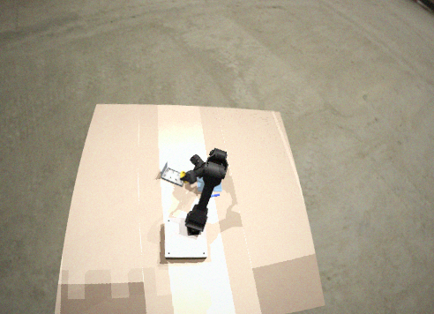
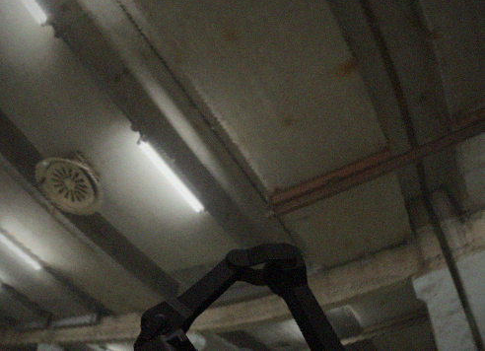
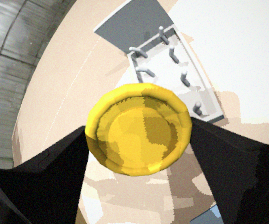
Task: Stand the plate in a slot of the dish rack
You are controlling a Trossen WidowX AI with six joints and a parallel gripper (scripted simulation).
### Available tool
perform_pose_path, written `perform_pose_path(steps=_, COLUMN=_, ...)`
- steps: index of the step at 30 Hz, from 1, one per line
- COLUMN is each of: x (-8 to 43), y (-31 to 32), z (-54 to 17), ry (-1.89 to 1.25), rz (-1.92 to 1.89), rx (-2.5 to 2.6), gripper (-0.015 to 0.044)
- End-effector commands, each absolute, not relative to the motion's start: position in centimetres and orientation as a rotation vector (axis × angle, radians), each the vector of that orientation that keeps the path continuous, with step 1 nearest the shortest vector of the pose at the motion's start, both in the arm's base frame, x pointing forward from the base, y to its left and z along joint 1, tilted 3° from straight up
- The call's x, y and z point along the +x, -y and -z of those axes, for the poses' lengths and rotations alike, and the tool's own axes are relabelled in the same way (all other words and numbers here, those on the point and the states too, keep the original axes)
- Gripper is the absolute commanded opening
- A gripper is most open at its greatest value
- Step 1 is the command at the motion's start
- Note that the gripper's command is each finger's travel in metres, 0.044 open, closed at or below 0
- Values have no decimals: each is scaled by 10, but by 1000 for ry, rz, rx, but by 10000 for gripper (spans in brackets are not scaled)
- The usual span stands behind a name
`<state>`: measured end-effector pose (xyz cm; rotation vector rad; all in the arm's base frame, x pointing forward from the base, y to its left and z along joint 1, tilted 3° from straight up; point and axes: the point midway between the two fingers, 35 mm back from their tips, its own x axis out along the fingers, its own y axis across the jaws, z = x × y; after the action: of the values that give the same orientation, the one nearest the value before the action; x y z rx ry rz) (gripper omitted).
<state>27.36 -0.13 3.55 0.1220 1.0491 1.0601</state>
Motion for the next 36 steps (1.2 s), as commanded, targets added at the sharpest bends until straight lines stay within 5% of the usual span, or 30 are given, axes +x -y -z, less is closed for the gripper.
perform_pose_path(steps=1, x=271, y=1, z=-30, ry=-936, rz=-1110, rx=109, gripper=0)
perform_pose_path(steps=36, x=267, y=22, z=-18, ry=-159, rz=-1058, rx=-166, gripper=0)
